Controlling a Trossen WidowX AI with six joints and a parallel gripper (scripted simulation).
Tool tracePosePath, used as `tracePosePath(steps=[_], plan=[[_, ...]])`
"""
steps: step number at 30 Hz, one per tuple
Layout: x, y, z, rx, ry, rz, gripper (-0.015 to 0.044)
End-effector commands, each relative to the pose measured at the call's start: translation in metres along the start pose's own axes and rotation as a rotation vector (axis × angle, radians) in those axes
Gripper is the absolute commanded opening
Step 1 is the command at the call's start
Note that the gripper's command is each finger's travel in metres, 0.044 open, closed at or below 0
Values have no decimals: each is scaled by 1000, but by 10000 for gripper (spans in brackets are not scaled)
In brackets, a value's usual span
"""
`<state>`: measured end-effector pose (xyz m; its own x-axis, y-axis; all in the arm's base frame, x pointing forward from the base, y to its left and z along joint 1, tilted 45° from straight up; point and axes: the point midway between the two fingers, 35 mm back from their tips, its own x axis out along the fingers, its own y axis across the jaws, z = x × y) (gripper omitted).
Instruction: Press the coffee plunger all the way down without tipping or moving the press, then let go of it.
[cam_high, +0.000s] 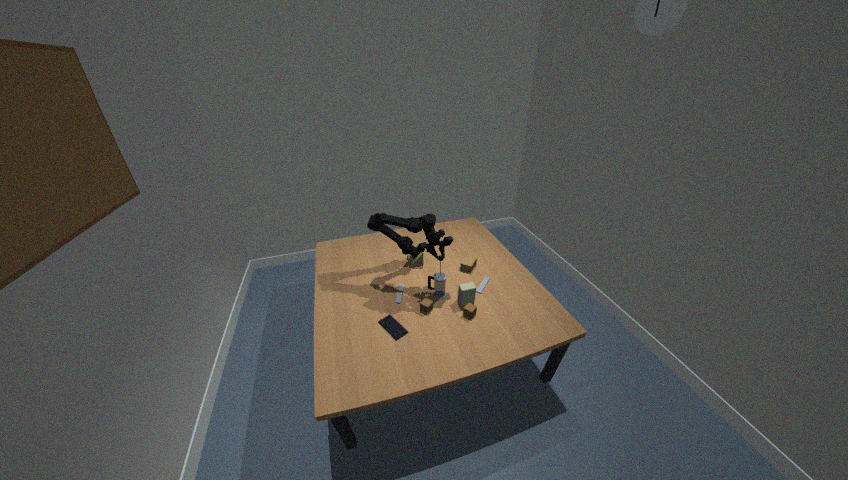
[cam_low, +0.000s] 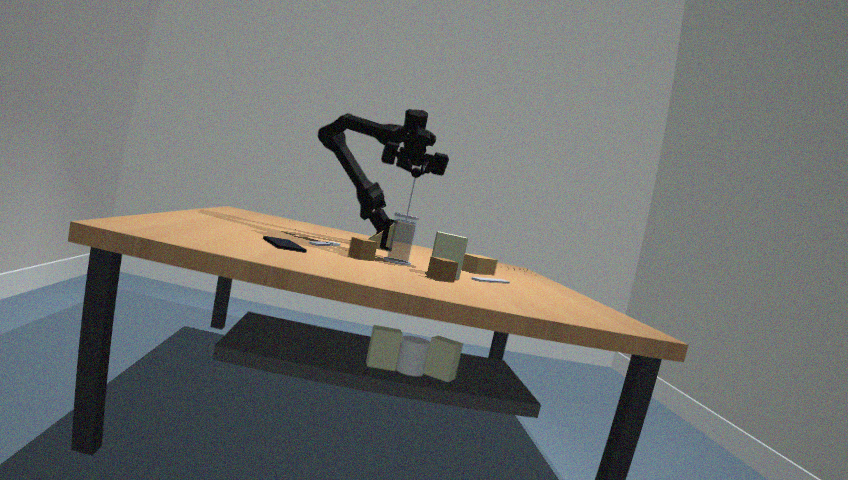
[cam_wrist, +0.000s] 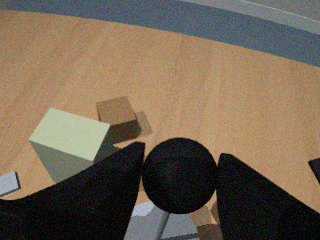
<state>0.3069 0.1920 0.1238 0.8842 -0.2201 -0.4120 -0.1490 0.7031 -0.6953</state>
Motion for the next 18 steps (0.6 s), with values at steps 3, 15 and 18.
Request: tracePosePath(steps=[3, 15, 18], plan=[[6, 1, -8, -2, 5, 2, 114], [19, 4, -23, -1, 7, 4, 114], [22, 4, -27, -1, 8, 5, 114]])
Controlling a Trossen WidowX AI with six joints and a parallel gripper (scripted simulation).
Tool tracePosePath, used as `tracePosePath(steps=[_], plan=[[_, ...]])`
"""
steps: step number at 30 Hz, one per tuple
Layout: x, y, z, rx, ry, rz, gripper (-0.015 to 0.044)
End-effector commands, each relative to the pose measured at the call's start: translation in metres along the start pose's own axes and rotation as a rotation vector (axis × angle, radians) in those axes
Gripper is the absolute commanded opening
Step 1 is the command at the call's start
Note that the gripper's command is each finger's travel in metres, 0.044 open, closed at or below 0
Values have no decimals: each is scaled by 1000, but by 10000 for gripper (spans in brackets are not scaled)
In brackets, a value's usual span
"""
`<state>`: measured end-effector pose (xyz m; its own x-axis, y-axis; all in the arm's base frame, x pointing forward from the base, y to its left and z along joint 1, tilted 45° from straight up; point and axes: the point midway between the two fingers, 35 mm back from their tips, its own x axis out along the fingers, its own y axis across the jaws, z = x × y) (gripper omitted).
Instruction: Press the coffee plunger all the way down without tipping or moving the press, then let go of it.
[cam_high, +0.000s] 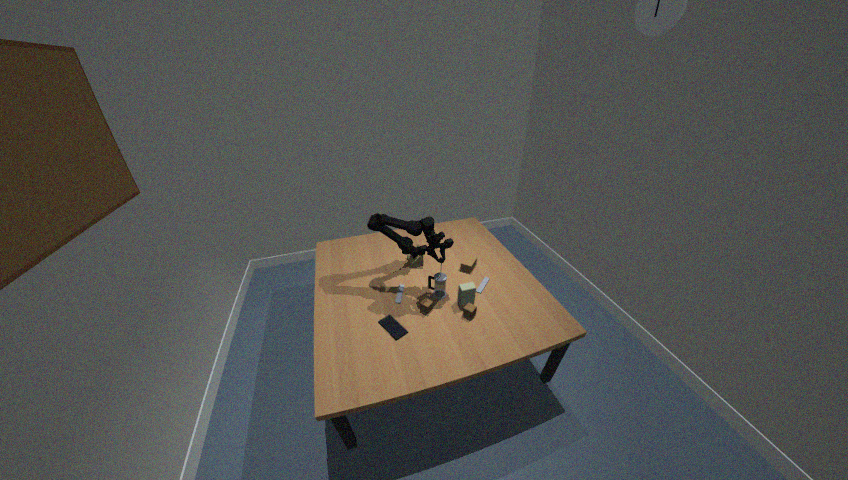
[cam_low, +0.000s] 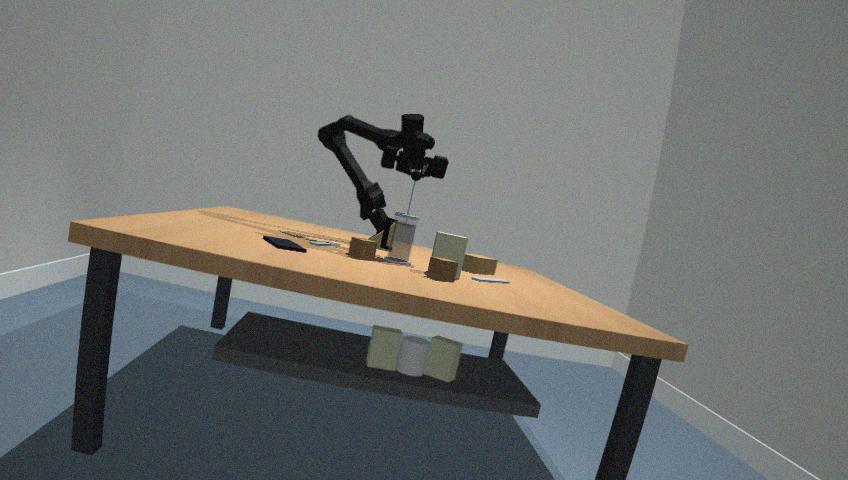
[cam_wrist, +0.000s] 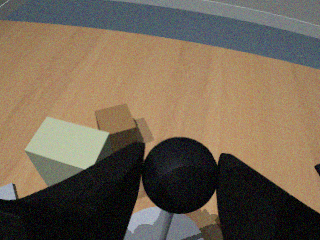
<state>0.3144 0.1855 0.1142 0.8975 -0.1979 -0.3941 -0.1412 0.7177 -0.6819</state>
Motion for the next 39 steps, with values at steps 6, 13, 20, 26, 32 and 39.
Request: tracePosePath(steps=[6, 13, 20, 26, 32, 39], plan=[[15, 3, -29, -22, 39, 3, 114], [22, 3, -38, -22, 39, 3, 114], [28, 3, -48, -23, 39, 3, 114], [34, 2, -56, -23, 37, 2, 114], [40, 1, -64, -24, 35, 1, 114], [49, -1, -69, -25, 33, -2, 114]])
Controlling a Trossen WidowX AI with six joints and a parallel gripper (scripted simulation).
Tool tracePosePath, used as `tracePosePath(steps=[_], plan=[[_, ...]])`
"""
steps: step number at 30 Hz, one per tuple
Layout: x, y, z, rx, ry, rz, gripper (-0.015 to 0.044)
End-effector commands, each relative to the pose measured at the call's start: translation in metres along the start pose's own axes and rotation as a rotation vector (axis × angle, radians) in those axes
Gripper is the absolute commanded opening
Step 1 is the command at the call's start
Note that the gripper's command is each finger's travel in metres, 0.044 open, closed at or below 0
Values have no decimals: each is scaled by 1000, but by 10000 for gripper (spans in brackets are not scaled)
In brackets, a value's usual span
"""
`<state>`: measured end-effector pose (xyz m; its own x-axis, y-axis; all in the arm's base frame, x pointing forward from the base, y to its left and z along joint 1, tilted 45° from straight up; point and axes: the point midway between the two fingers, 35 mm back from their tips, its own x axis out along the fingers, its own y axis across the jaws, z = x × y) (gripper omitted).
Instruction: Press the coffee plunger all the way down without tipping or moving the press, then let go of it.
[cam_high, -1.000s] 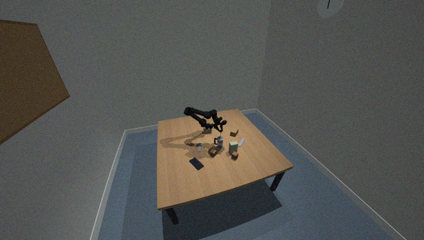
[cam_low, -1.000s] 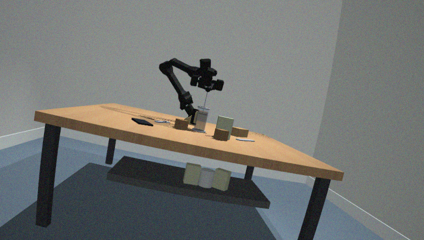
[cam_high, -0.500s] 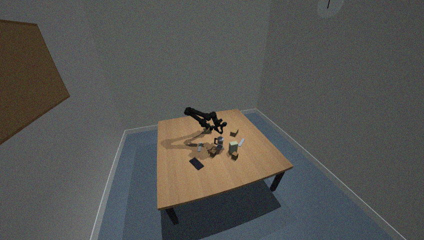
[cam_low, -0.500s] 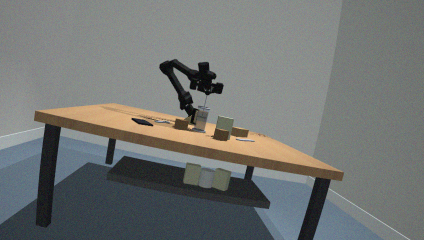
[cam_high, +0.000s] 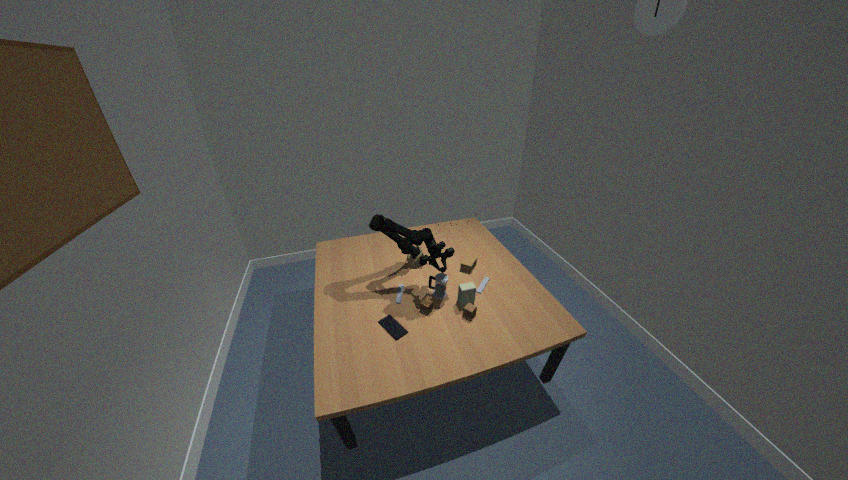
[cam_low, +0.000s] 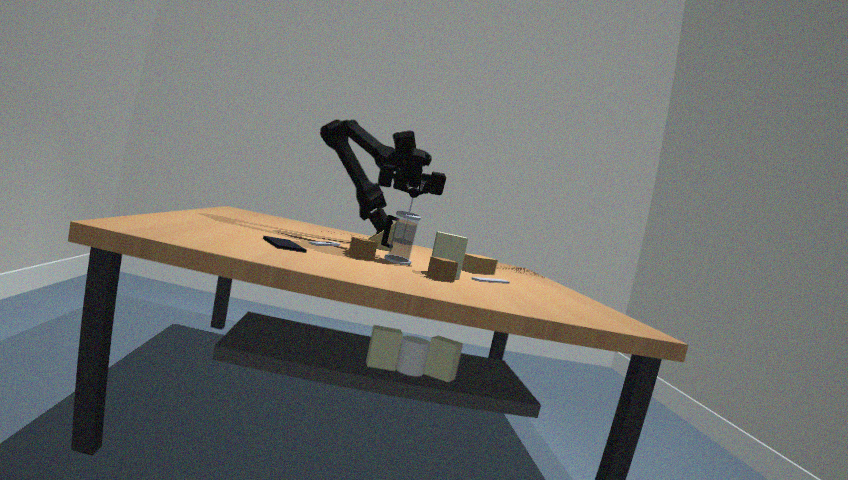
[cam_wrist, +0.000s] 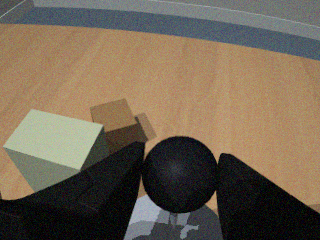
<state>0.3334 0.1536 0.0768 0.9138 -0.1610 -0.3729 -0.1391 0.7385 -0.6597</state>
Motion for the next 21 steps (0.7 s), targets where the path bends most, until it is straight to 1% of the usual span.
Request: tracePosePath(steps=[1, 21], plan=[[11, -2, -32, -54, 77, -12, 114], [17, 1, -28, -53, 77, -13, 114]])
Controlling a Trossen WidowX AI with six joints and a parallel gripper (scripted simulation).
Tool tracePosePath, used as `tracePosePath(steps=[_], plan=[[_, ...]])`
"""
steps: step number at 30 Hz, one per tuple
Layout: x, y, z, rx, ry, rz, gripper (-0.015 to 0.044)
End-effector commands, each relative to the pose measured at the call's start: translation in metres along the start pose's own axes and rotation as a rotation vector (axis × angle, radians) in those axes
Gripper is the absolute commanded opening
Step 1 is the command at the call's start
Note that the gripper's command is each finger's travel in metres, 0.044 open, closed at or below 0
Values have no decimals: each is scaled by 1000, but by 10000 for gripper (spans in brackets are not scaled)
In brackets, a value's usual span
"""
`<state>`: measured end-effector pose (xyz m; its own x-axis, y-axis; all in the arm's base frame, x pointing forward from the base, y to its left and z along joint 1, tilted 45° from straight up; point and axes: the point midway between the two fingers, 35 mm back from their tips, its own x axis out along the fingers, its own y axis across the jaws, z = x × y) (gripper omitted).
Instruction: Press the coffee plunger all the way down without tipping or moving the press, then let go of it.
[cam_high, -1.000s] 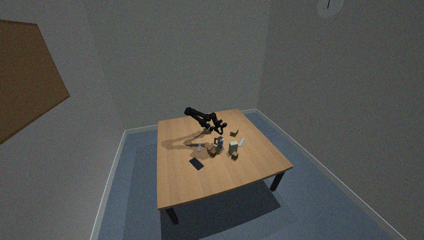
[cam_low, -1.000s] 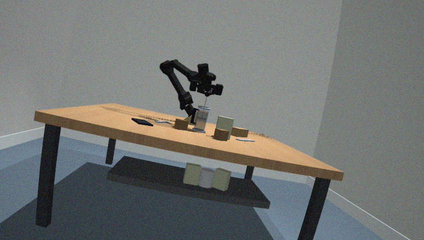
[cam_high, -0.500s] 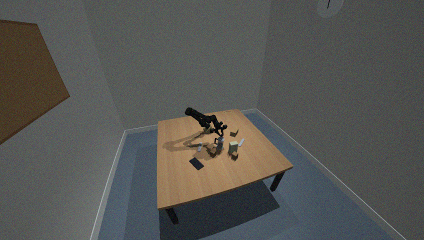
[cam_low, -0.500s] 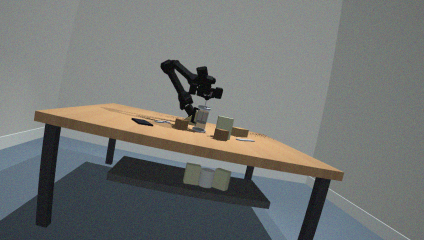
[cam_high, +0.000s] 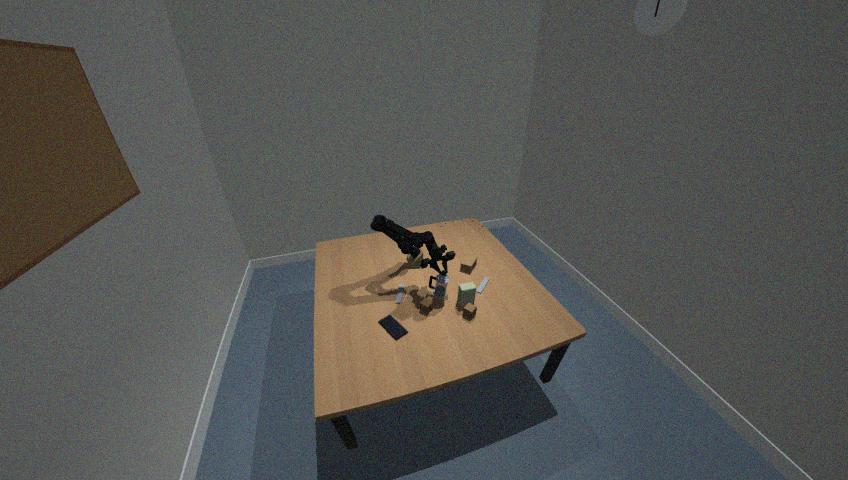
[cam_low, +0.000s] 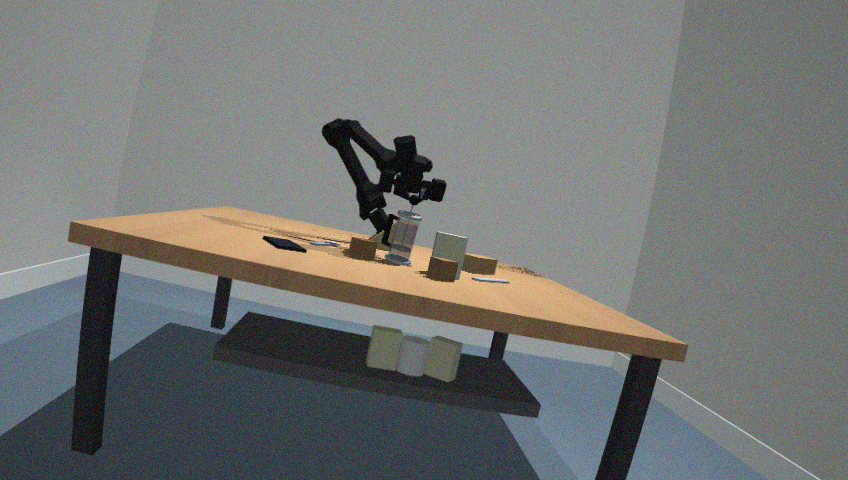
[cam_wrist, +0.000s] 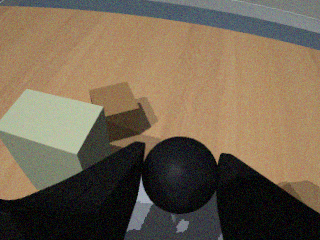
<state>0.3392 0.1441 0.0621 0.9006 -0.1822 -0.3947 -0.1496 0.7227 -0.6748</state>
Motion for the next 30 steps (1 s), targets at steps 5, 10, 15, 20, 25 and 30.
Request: tracePosePath(steps=[5, 10, 15, 20, 25, 30], plan=[[6, 0, -14, -29, 44, -14, 114], [6, 1, -13, -29, 44, -14, 114], [6, 1, -13, -29, 44, -14, 114], [6, 2, -13, -29, 44, -14, 114], [6, 2, -12, -29, 44, -14, 114], [7, 3, -12, -29, 44, -14, 114]])
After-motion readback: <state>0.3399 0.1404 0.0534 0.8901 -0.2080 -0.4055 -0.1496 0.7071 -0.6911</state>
